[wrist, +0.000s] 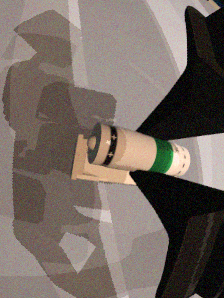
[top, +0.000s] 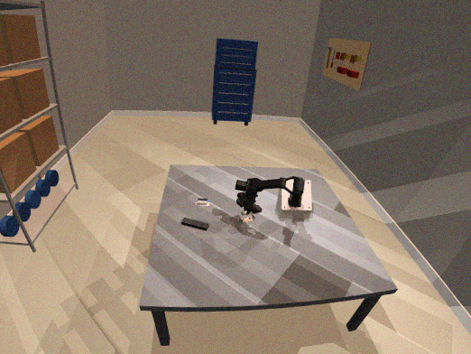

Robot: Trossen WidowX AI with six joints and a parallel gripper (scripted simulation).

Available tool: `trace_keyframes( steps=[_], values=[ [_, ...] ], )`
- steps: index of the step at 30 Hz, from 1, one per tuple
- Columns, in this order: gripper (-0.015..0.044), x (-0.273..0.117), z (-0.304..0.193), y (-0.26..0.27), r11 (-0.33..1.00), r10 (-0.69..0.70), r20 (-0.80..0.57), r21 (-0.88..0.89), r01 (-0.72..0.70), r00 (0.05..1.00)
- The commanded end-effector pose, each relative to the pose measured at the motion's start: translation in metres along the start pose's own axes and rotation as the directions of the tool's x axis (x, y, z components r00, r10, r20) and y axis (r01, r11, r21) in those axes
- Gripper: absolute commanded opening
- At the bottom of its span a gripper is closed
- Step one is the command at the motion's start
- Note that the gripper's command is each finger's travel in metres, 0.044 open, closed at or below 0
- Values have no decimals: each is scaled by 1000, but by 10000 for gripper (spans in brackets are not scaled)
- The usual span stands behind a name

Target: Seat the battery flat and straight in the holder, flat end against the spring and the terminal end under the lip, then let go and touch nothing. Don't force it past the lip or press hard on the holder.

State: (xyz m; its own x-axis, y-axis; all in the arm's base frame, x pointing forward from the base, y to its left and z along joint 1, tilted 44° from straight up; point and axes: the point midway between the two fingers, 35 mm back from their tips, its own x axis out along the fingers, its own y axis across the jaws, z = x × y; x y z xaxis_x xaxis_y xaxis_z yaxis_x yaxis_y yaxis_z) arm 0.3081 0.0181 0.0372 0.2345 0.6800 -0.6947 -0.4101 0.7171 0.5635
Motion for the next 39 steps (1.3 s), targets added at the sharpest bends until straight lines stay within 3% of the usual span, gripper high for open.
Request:
trace_keyframes(
  steps=[1,39],
  values=[
    [75,5,2,3,1000,-2,56,-1,2,998],
    [75,28,-3,2,1000,-22,264,16,18,964]
  ],
)
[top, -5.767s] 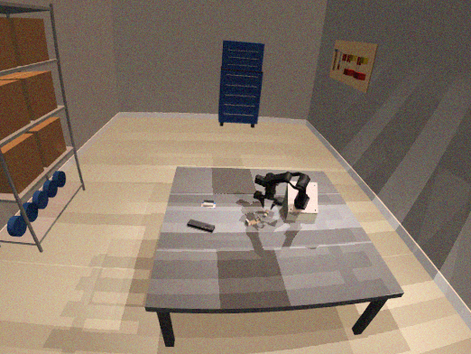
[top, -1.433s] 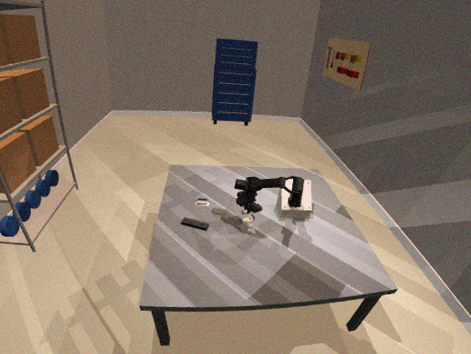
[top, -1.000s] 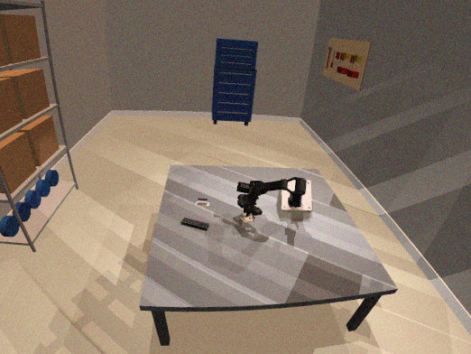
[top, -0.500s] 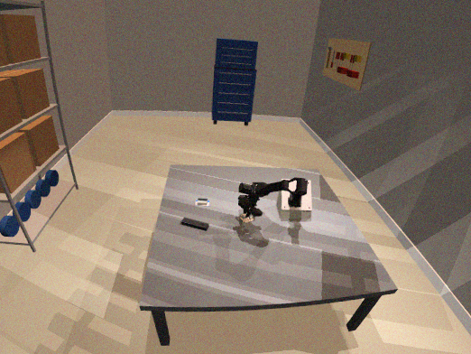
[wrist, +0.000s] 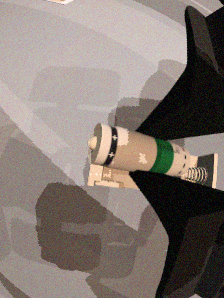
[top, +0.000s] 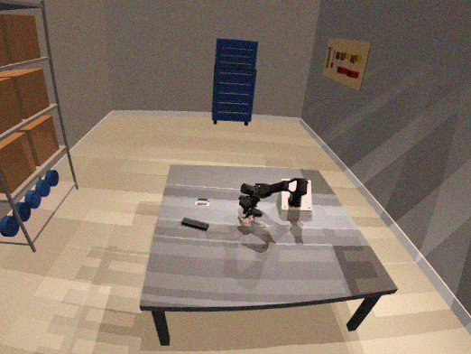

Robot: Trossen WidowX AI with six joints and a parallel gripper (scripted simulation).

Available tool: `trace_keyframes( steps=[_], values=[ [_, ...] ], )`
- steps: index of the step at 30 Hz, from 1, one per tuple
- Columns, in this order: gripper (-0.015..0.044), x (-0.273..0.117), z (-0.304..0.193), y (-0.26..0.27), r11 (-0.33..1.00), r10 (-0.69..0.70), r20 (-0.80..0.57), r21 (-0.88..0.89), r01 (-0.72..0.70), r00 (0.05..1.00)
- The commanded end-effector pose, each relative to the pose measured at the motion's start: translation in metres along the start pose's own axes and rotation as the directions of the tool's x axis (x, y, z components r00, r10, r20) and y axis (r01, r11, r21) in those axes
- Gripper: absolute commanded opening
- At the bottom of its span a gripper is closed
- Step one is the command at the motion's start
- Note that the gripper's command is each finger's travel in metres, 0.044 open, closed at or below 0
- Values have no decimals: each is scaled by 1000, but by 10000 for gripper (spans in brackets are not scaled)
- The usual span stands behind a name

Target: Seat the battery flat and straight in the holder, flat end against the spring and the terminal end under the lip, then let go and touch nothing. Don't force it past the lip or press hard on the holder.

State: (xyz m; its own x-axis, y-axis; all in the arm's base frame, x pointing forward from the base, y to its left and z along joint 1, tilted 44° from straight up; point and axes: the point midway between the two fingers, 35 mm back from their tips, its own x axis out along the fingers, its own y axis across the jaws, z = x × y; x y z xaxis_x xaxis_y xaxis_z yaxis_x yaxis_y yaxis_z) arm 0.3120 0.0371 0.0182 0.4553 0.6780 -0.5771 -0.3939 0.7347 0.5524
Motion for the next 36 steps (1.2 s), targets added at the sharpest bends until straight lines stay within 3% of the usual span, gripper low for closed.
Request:
trace_keyframes(
  steps=[1,36],
  values=[
    [75,1,-1,1,1000,4,23,5,-4,1000],
    [75,3,-16,8,1000,-11,142,15,9,990]
  ],
)
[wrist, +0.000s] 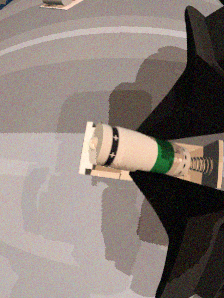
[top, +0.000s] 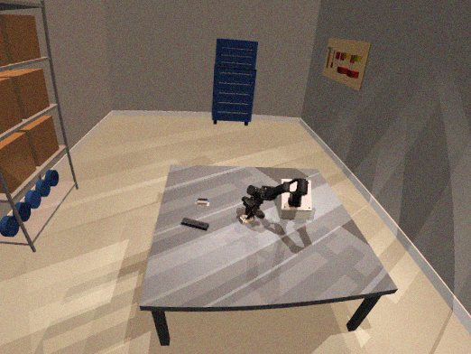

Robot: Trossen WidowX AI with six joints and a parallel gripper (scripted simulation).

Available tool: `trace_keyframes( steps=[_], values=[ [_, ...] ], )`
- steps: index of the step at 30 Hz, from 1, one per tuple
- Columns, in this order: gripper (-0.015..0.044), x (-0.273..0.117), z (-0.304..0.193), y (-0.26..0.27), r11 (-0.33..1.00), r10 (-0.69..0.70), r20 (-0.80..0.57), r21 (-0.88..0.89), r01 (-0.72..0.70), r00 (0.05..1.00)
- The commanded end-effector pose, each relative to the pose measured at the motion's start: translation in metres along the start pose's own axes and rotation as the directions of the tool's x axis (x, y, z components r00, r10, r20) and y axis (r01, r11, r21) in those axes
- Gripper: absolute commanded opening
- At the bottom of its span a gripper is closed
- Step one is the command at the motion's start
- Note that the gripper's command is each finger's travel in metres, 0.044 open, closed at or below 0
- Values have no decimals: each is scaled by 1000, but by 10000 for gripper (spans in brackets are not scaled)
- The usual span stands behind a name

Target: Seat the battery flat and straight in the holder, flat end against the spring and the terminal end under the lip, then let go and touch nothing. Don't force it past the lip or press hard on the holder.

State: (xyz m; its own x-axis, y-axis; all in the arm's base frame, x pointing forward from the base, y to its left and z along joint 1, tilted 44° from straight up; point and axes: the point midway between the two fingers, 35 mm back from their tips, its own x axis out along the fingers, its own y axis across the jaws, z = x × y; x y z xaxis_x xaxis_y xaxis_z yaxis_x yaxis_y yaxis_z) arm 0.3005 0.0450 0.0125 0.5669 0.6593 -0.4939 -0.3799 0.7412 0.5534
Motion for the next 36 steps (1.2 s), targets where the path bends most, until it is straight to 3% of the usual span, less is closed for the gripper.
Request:
trace_keyframes(
  steps=[1,36],
  values=[
    [75,-2,-4,0,1000,1,3,3,-1,1000],
    [75,-2,-15,-7,1000,-31,-64,5,31,997]
  ],
)
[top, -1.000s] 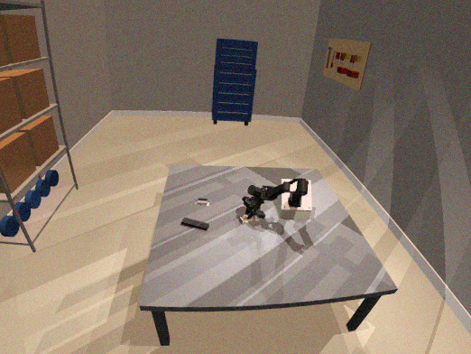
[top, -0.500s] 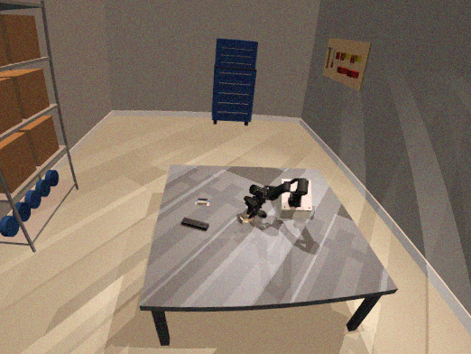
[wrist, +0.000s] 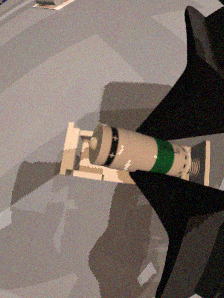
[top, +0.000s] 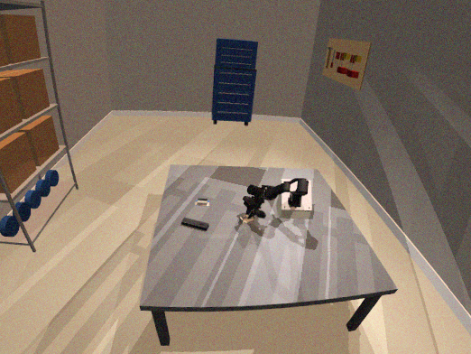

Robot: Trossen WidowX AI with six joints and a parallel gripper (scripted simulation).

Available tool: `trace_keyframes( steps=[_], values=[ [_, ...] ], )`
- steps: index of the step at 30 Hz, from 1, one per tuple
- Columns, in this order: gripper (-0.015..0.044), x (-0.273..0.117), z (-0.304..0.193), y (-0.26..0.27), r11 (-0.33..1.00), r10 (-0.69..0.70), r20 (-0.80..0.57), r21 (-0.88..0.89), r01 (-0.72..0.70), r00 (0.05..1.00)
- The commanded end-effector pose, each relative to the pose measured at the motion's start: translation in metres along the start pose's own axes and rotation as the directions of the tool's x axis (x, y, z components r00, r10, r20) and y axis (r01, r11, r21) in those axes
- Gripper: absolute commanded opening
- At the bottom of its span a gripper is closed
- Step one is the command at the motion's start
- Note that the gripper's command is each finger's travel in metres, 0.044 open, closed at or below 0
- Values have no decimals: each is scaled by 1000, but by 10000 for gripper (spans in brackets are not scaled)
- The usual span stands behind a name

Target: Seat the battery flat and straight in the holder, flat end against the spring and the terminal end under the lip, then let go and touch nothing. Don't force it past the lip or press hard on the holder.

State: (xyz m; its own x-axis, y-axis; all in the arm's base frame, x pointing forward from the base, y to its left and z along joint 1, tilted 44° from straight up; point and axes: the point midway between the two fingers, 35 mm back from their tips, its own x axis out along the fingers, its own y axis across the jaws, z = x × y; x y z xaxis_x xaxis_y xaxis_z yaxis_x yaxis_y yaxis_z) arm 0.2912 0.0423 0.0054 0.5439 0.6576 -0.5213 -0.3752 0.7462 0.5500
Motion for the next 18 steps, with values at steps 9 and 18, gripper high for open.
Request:
trace_keyframes(
  steps=[9,18],
  values=[
    [75,5,-2,-8,1000,-28,-74,3,29,997],
    [75,8,0,-9,1000,-31,-122,-2,31,992]
  ],
)
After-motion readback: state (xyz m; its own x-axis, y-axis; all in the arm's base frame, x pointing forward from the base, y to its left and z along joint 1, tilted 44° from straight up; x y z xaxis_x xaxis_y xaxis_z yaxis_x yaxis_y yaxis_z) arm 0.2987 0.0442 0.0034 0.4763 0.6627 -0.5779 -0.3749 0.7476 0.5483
